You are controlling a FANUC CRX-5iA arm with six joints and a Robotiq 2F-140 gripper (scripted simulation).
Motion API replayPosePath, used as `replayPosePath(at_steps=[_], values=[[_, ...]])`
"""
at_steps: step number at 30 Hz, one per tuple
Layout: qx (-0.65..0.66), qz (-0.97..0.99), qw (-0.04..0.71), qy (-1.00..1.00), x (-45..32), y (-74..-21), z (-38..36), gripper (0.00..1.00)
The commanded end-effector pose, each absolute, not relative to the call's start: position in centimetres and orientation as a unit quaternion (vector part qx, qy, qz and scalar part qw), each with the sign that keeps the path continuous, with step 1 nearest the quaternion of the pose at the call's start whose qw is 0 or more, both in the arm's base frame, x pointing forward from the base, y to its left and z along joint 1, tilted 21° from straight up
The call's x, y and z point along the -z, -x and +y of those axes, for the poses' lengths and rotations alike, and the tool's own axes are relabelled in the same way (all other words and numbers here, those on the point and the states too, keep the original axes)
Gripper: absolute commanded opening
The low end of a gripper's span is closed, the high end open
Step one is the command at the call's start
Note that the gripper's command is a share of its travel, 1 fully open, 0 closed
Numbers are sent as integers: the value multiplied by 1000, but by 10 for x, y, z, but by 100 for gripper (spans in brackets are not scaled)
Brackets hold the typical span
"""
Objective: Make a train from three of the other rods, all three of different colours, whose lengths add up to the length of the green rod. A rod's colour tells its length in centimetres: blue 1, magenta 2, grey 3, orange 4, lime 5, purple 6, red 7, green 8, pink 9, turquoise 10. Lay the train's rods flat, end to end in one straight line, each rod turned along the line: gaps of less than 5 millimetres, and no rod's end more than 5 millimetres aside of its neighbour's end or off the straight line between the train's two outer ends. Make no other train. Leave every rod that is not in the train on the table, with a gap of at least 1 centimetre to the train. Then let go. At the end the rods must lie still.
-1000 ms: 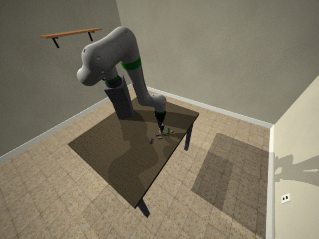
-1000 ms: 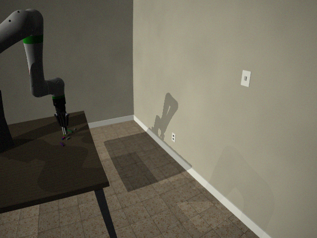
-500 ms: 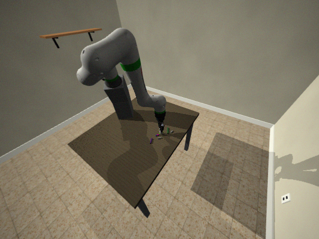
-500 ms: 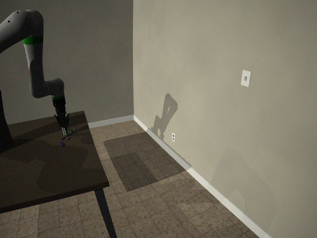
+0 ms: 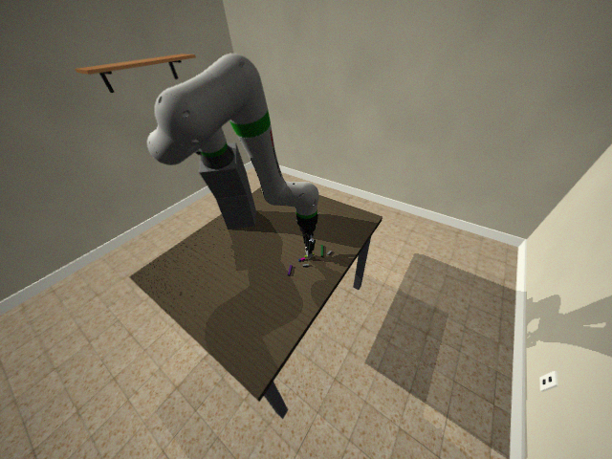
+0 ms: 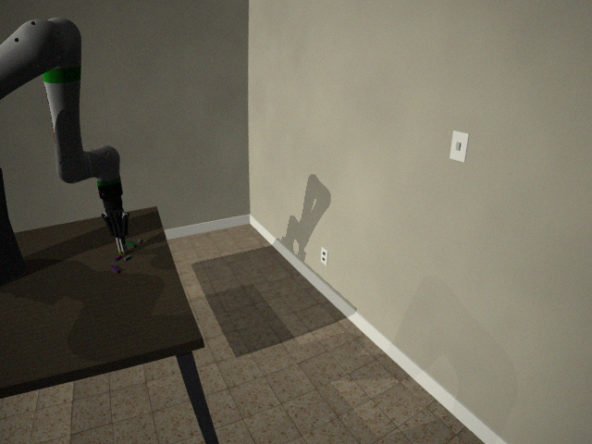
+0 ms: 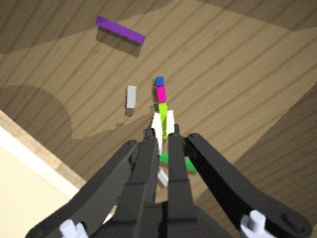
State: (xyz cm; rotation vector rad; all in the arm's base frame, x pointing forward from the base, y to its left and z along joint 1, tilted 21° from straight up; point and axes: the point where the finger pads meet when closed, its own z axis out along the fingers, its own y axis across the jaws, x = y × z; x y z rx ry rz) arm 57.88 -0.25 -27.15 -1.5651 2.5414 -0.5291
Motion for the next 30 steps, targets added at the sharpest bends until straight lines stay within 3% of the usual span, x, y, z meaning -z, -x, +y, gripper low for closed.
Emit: replayPosePath(at_steps=[1, 30], values=[[174, 837, 55, 516, 271, -579, -2, 3], [174, 837, 55, 516, 282, -582, -5, 3]])
